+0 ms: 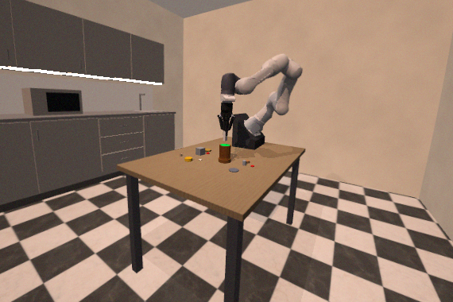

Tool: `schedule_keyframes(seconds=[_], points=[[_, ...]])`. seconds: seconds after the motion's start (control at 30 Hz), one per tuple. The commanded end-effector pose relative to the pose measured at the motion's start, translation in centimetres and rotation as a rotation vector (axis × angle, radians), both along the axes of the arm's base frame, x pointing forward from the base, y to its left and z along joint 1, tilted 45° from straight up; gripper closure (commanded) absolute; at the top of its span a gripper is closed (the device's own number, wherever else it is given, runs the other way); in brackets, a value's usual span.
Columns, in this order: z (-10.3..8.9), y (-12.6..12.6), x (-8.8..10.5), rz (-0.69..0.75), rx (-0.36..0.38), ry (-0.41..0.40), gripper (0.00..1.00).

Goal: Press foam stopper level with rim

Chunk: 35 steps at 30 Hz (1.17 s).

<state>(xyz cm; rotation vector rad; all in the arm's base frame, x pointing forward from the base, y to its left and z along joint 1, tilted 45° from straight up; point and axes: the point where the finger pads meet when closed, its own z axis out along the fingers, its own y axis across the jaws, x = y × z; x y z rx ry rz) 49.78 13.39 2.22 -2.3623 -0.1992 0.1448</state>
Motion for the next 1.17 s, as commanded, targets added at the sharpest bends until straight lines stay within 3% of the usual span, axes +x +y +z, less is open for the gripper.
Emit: schedule_keyframes(seconds=[0.0,1.13], points=[[0.70,-0.54,-0.14,0.001,0.004,0.017,1.00],[1.42,-1.37,0.23,0.001,0.004,0.017,1.00]])
